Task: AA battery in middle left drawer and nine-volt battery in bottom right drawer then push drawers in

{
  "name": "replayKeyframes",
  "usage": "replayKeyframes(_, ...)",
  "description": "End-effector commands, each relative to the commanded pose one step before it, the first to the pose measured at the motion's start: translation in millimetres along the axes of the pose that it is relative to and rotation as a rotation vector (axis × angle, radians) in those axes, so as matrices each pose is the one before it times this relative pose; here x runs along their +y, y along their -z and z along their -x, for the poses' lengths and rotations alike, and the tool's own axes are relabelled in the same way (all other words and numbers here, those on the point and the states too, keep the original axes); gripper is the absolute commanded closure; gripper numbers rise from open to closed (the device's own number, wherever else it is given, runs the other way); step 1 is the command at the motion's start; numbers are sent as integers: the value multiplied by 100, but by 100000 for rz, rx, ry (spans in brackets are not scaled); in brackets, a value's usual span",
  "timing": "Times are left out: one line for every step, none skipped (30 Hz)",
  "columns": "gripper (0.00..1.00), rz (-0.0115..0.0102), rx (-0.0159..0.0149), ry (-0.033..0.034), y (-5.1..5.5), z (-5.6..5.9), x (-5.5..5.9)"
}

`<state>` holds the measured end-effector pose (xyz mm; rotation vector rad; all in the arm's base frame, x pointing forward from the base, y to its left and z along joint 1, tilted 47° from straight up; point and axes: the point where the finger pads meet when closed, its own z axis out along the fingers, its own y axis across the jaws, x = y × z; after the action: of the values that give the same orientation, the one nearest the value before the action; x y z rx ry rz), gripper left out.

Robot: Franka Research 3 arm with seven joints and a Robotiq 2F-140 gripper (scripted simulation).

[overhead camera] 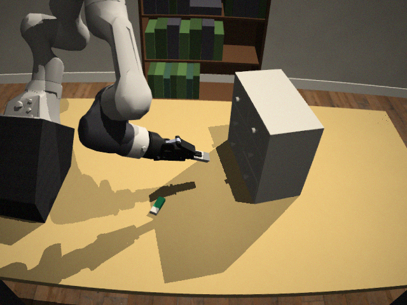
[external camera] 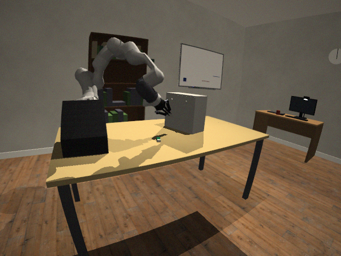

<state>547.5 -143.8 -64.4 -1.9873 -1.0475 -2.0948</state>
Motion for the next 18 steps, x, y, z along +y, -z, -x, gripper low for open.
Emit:
replayKeyframes(100,-1605,753,20429,56,-187,-20)
replayKeyframes(100,0,0,0,0,0,0)
replayKeyframes(100,-2419,859,11627,155,-150,-112)
replayKeyframes(100,-220,84,1783,0,0,0)
replayKeyframes(100,0,0,0,0,0,0)
replayKeyframes(100,0,0,0,0,0,0)
replayKeyframes(100,0,0,0,0,0,0)
replayKeyframes(100,0,0,0,0,0,0)
replayKeyframes(100,0,0,0,0,0,0)
replayKeyframes(100,0,0,0,0,0,0)
replayKeyframes(100,-2607,1271,13822,171,-161,-97)
replayKeyframes(100,0,0,0,0,0,0)
replayKeyframes(100,0,0,0,0,0,0)
replayKeyframes(100,0,0,0,0,0,0)
replayKeyframes(100,-2203,1402,11524,187,-170,-80)
replayKeyframes(100,-332,186,2672,0,0,0)
replayKeyframes(100,0,0,0,0,0,0)
replayKeyframes(100,0,0,0,0,0,0)
